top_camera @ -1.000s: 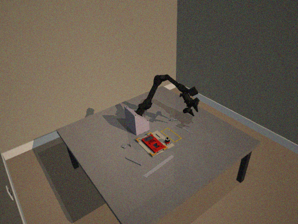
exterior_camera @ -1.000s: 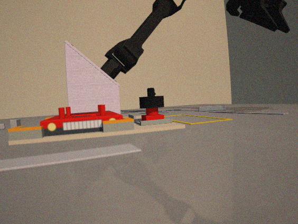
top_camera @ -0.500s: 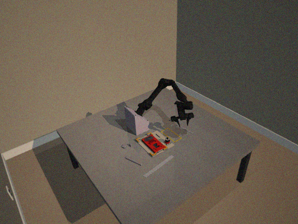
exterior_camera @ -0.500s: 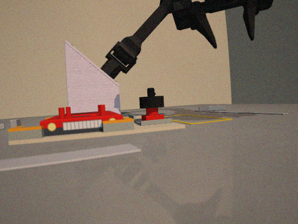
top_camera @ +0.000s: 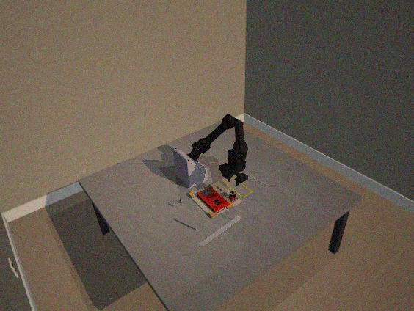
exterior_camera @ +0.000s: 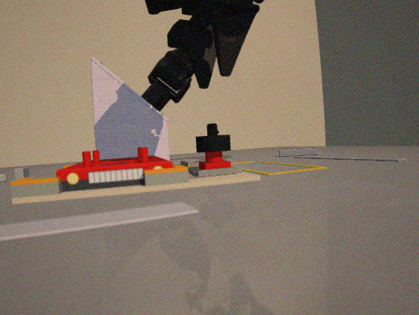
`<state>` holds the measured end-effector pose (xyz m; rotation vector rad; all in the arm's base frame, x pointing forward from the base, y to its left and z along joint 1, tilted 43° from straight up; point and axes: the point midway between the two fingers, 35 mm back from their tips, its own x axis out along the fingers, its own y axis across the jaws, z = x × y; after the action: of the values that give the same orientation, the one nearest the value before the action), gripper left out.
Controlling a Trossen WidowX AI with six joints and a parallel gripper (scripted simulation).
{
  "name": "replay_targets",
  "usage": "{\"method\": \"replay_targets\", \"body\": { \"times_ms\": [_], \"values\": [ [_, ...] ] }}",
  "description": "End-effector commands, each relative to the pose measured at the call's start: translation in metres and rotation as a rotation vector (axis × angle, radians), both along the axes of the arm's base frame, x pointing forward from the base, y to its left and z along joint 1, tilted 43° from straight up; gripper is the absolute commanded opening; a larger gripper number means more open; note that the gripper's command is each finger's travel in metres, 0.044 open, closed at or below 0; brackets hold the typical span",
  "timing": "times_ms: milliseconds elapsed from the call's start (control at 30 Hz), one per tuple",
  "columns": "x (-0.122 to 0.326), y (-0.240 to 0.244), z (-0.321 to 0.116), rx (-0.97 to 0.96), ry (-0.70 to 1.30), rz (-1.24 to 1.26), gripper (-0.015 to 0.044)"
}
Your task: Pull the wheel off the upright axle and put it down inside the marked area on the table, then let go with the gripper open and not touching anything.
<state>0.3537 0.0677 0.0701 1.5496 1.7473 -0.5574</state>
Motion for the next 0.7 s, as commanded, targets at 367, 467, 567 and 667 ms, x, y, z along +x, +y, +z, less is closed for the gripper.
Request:
{"method": "replay_targets", "body": {
  "times_ms": [367, 467, 567, 667],
  "values": [
    [0.005, -0.003, -0.009, 0.017, 0.075, -0.046, 0.0300],
    [0.006, 0.005, -0.018, 0.017, 0.075, -0.046, 0.0300],
    [0.006, 0.017, -0.031, 0.017, 0.074, -0.046, 0.0300],
    [0.005, 0.030, -0.045, 0.018, 0.074, -0.046, 0.0300]
  ]
}}
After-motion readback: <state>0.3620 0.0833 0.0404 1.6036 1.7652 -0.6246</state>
